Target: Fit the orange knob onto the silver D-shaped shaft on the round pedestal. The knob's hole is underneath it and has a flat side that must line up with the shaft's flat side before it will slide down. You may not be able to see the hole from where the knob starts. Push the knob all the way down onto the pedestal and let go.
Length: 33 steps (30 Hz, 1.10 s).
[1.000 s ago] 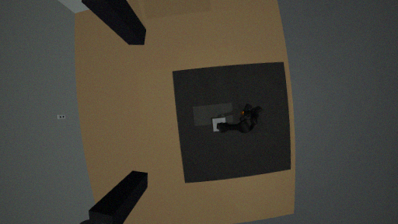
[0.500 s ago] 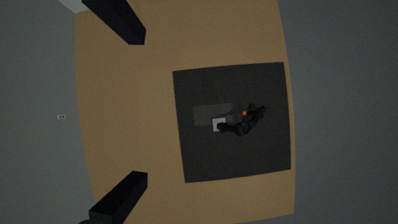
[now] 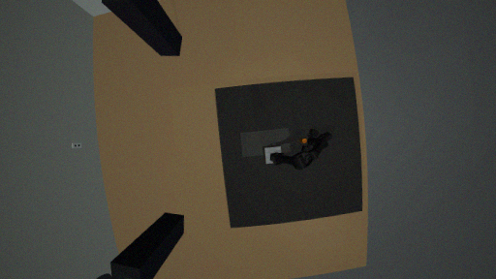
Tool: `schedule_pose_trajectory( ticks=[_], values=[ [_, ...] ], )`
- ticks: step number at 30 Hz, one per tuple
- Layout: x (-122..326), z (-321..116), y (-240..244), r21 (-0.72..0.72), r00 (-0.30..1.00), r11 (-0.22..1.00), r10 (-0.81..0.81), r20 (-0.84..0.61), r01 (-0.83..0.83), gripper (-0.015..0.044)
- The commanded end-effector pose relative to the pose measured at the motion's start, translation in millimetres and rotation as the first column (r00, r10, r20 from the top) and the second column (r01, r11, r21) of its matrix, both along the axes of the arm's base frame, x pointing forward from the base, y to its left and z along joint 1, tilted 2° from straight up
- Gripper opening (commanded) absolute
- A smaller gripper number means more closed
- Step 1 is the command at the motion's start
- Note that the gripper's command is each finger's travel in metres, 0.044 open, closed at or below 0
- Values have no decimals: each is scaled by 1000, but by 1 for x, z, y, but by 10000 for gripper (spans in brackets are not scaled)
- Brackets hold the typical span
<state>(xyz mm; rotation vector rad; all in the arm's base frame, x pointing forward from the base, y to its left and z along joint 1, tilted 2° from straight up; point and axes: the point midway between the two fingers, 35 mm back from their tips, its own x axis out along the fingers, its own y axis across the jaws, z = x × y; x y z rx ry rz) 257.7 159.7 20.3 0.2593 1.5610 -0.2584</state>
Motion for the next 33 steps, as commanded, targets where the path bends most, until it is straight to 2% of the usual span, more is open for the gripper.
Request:
schedule_pose_trajectory(
  ticks=[1,33],
  values=[
    [0,-8,-1,-4,1000,1000,-3,0,3,440],
    [0,-59,-1,-4,1000,1000,-3,0,3,440]
  ],
)
